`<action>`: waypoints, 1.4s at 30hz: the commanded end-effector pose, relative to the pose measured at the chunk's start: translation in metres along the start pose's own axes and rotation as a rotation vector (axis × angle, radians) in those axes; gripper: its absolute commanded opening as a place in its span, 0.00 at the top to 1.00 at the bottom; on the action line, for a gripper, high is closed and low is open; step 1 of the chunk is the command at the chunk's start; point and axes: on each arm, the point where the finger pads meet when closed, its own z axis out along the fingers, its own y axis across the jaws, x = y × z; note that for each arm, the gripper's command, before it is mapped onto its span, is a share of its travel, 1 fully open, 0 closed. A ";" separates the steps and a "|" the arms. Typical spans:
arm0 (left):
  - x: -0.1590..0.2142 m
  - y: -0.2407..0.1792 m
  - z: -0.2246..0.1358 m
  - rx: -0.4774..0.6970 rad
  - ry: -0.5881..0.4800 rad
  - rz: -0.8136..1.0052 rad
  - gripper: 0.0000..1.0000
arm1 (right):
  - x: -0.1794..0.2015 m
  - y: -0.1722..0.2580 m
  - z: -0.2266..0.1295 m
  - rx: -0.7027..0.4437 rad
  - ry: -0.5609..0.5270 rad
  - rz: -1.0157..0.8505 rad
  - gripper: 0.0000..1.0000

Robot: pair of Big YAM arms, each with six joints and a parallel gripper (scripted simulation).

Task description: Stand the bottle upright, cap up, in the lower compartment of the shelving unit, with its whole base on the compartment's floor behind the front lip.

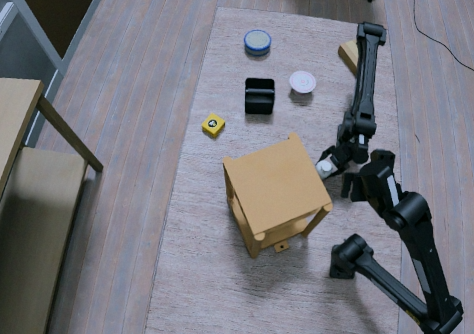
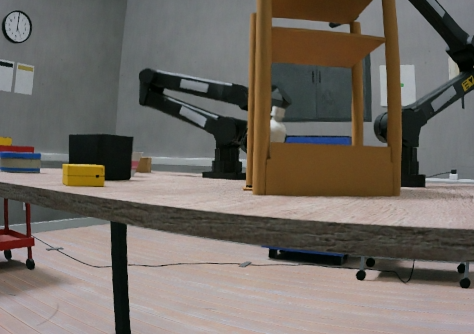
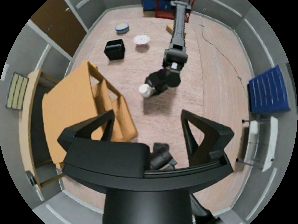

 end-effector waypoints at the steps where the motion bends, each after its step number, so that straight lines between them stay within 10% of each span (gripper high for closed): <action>1: -0.016 0.003 -0.021 -0.025 -0.024 0.016 0.00 | -0.056 0.020 -0.018 0.021 -0.089 0.162 0.45; 42: -0.013 0.002 -0.021 -0.021 -0.013 0.013 0.00 | -0.106 0.064 -0.028 0.152 -0.185 0.309 0.45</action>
